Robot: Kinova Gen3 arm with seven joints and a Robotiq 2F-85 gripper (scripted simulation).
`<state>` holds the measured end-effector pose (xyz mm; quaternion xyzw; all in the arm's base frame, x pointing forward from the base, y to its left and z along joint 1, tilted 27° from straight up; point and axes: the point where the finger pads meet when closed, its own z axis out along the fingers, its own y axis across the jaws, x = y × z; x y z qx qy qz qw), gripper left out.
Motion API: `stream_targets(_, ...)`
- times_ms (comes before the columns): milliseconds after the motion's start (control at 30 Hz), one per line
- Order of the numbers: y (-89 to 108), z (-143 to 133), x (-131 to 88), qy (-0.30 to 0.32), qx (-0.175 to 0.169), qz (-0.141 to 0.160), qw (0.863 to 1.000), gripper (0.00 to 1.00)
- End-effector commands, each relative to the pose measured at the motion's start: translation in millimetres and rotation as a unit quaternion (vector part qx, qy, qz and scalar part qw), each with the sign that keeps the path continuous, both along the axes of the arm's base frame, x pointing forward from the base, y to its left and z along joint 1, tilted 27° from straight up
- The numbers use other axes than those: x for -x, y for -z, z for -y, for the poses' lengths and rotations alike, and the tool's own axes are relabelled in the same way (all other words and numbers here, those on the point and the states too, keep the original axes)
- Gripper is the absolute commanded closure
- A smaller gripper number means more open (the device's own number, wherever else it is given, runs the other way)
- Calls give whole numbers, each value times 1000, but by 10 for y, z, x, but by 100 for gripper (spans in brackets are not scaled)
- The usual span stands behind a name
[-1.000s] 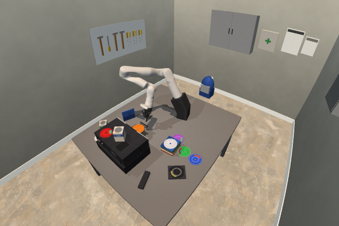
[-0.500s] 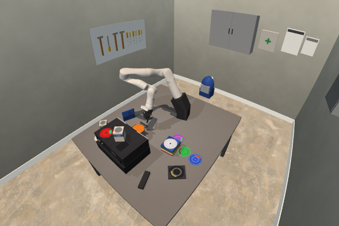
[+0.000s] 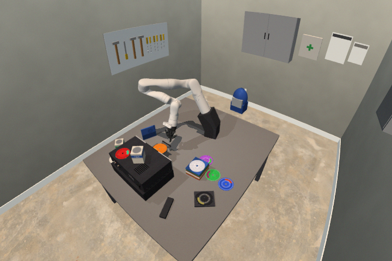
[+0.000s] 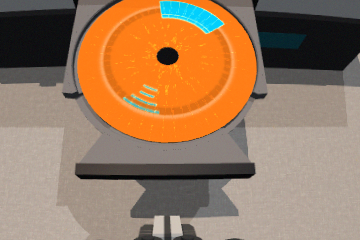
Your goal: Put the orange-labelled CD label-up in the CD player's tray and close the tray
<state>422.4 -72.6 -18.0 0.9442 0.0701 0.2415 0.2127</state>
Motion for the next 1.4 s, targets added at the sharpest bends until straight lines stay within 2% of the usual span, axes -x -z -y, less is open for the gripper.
stream_targets(0,-5,-3,-4,0,0,1,1000,90)
stream_targets(967,-10,-7,-43,0,0,1,1000,90)
stream_targets(1367,-36,-28,-247,0,0,1,1000,90)
